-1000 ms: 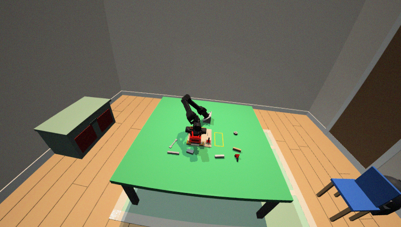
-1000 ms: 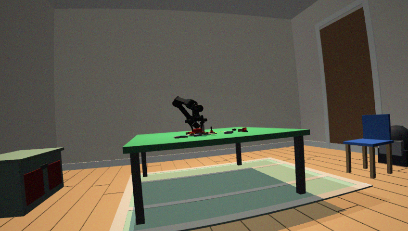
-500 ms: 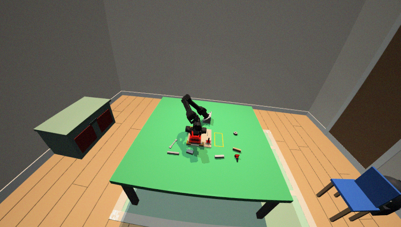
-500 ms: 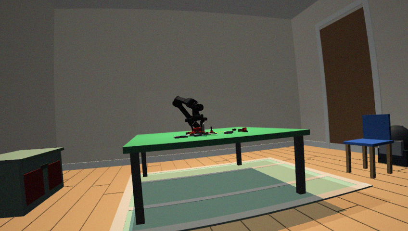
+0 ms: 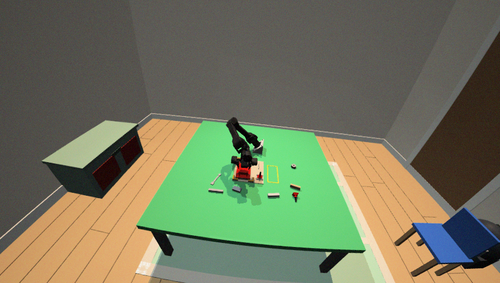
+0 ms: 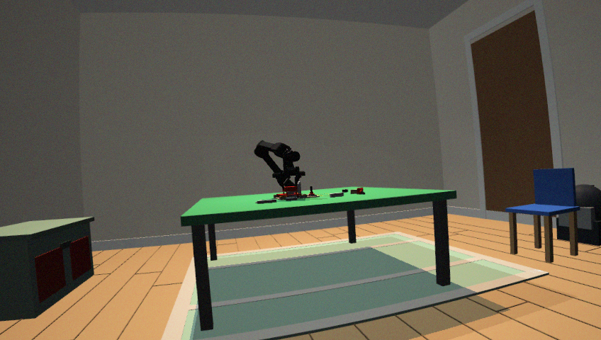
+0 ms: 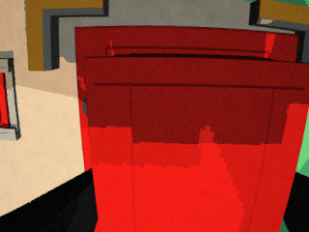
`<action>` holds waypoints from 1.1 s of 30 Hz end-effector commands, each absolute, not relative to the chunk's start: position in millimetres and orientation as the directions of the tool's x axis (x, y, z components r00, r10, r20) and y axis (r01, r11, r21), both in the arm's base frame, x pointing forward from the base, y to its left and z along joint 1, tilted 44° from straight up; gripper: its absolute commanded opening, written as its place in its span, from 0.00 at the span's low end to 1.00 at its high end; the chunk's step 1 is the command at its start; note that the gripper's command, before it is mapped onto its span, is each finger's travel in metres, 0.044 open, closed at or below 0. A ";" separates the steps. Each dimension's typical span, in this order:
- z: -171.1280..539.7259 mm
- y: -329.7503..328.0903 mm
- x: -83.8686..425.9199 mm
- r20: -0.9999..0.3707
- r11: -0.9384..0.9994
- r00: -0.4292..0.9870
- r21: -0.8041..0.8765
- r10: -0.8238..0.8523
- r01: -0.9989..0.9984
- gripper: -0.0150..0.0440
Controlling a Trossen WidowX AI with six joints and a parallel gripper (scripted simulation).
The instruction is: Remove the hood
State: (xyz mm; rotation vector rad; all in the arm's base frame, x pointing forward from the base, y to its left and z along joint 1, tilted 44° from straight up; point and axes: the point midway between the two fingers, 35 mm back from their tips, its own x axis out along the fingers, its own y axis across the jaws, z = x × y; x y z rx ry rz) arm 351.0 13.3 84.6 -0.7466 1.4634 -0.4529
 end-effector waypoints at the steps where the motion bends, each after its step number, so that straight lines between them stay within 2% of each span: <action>1: 86.2 15.8 351.0 -0.723 0.707 0.084 -0.689 -0.685 -0.159 0.25; 23: 122.6 51.2 346.3 -0.725 0.709 0.083 -0.687 -0.684 -0.160 0.25; 33: 77.6 97.2 341.7 -0.737 0.719 0.089 -0.674 -0.670 -0.168 0.25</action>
